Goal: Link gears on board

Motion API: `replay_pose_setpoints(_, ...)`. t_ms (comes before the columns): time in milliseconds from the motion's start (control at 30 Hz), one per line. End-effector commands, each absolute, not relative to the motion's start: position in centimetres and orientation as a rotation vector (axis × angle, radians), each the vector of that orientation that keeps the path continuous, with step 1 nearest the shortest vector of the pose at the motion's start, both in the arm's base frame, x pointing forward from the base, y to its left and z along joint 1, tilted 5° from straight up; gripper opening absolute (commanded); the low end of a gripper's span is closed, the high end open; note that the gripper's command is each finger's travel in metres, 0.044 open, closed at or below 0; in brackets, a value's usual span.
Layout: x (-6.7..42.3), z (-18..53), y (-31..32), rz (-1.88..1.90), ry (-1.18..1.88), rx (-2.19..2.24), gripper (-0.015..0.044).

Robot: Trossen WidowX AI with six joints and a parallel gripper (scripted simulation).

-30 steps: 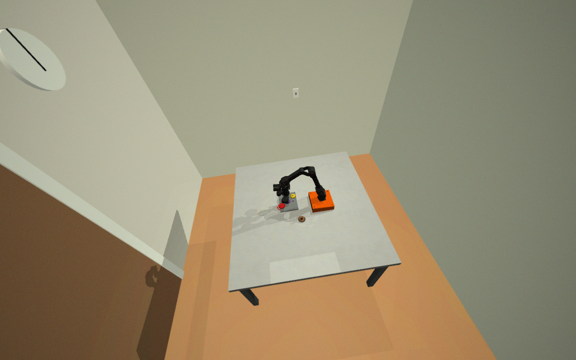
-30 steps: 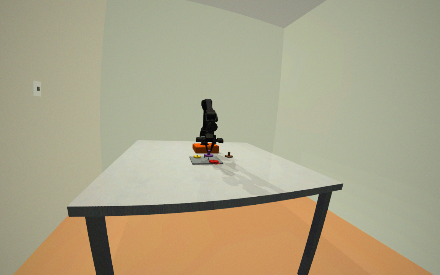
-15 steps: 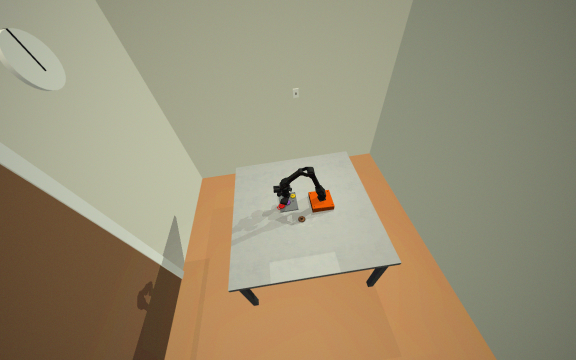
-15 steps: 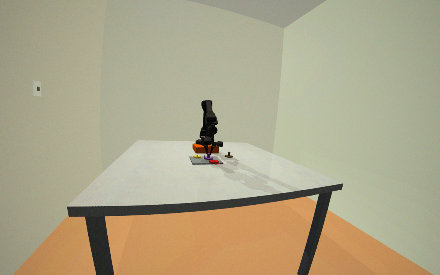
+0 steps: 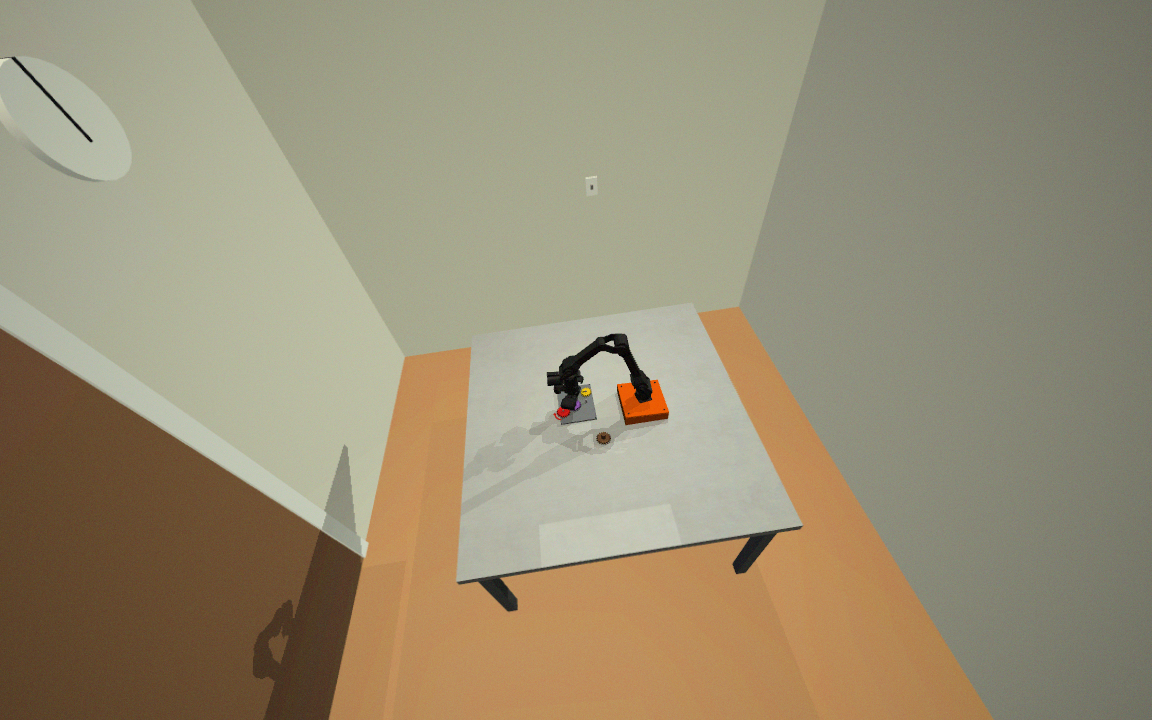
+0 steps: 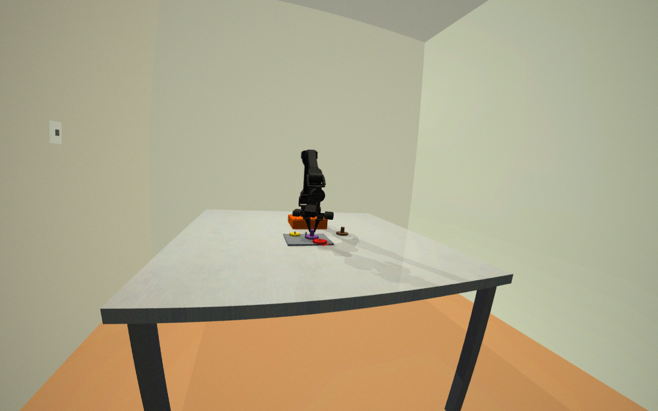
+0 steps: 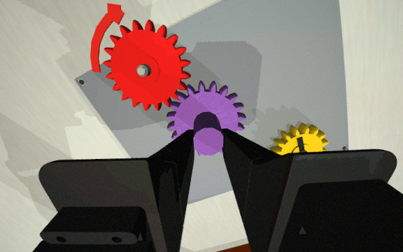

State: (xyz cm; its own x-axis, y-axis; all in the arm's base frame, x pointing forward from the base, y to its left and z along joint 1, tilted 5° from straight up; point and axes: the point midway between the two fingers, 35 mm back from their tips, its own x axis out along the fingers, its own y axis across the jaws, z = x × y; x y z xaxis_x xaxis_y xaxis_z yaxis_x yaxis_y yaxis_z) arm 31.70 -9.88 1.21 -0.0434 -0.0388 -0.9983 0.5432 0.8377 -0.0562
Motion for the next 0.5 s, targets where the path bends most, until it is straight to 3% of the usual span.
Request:
replay_pose_setpoints(0,31.68,1.07,-9.85,-0.441,1.565,0.361,0.0)
replay_pose_setpoints(467,31.66,0.78,-9.99,-0.341,1.584,0.264,0.0)
